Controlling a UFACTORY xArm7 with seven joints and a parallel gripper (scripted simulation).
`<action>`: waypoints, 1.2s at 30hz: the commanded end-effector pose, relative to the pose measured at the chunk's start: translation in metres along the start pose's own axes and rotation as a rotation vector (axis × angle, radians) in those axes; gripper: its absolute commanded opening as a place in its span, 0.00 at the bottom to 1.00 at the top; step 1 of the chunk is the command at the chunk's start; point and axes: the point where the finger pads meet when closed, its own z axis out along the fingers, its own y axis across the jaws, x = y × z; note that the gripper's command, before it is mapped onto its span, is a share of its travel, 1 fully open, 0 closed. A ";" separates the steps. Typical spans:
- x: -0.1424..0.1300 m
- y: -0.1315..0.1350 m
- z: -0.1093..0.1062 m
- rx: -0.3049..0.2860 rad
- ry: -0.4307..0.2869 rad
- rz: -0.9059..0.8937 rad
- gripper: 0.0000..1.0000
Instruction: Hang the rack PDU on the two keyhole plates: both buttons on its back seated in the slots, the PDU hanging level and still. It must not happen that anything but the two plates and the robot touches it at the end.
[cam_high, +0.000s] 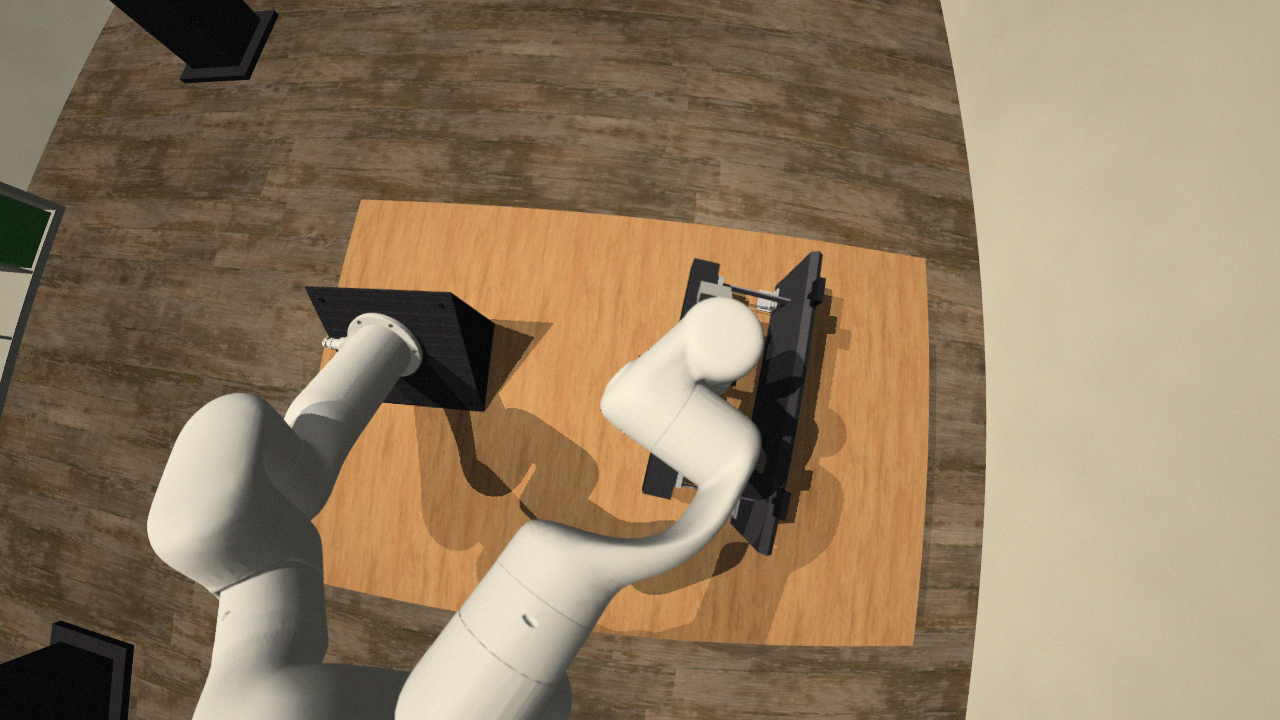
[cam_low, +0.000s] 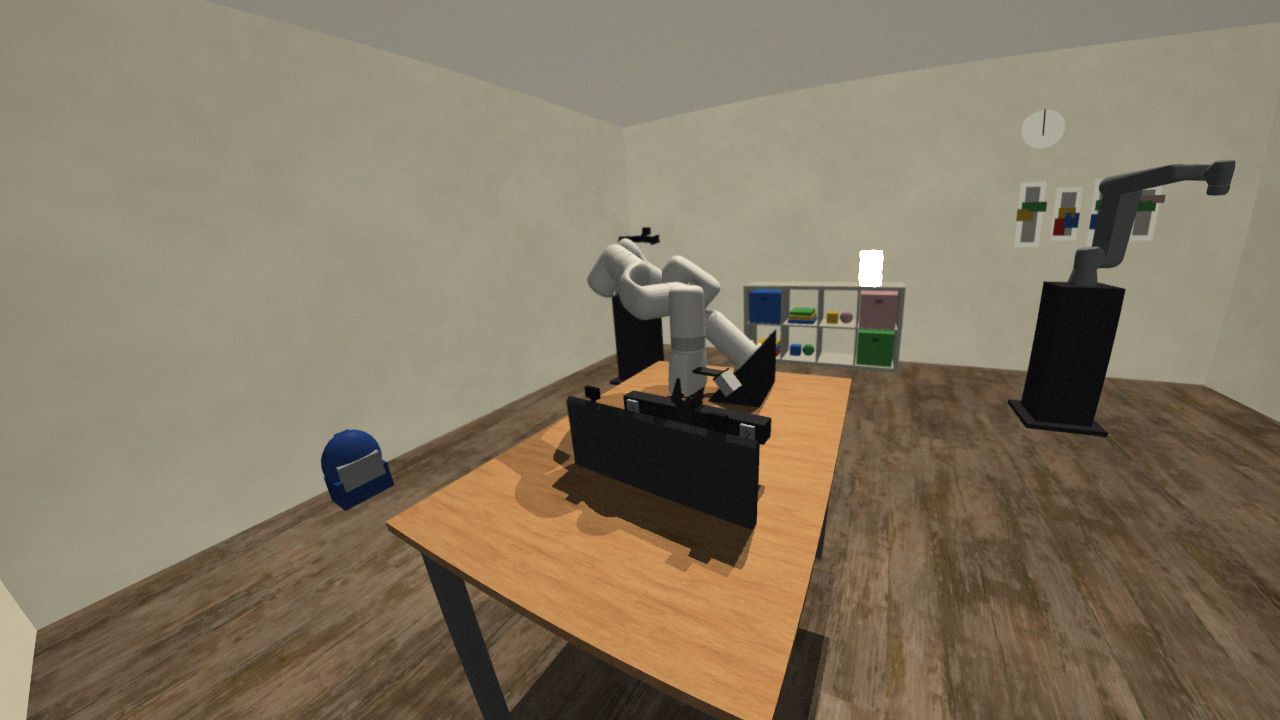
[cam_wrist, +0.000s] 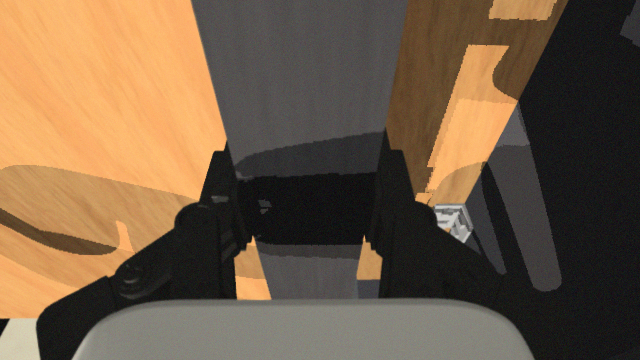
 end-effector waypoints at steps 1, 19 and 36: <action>0.001 0.001 -0.003 -0.005 0.004 0.000 0.00; 0.001 0.001 0.001 -0.005 0.004 0.000 0.00; 0.001 0.001 0.010 -0.005 0.004 0.000 0.00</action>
